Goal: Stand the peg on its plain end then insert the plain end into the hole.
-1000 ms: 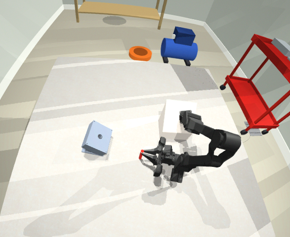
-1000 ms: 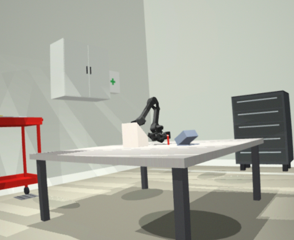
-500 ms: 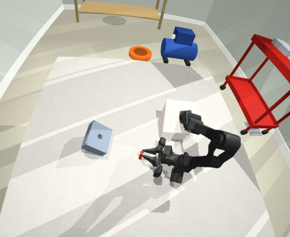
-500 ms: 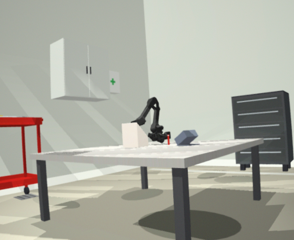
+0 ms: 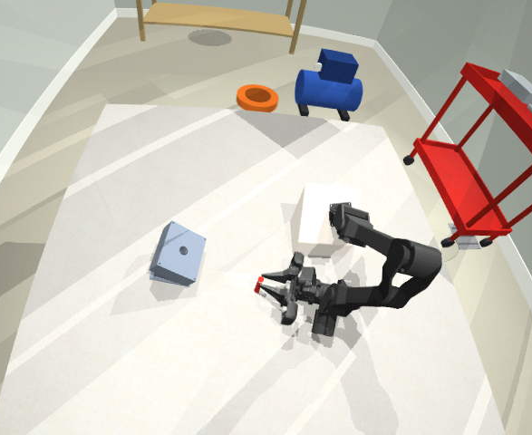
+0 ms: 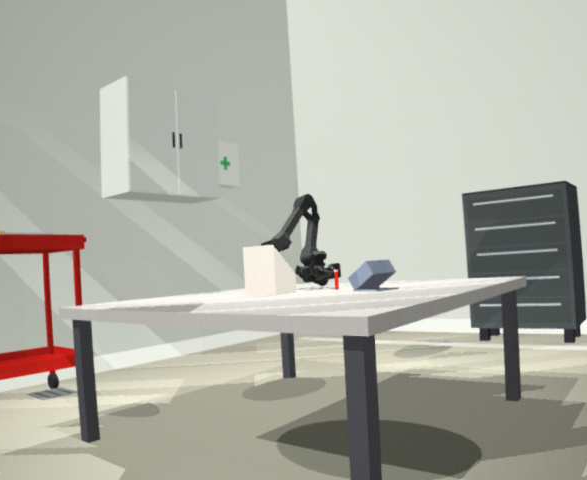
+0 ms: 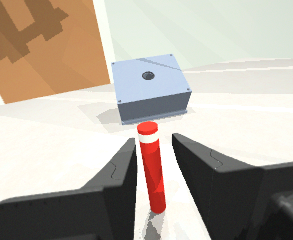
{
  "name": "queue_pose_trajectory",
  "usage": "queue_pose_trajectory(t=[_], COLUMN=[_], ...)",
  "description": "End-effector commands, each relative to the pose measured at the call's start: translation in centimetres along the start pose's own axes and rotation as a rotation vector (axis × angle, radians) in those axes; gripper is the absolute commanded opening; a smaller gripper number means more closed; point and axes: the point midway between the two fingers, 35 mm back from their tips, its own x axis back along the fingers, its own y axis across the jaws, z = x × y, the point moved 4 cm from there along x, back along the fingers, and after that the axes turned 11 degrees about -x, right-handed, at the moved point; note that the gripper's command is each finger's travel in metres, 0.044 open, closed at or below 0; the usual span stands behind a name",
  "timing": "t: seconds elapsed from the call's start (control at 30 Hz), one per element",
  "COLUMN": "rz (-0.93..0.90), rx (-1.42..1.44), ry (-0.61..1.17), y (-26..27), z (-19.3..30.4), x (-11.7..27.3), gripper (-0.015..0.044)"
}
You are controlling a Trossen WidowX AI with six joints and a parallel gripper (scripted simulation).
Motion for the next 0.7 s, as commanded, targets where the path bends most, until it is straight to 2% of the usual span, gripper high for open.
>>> queue_pose_trajectory(t=[0.0,0.13,0.53,0.67], rz=[0.0,0.0,0.0,0.0], rx=[0.0,0.0,0.0,0.0], ry=[0.0,0.0,0.0,0.0], y=[-0.02,-0.02,-0.02,-0.02], z=[-0.01,-0.01,-0.01,-0.01], x=[0.0,0.0,0.0,0.0], gripper=[0.013,0.013,0.044,0.044])
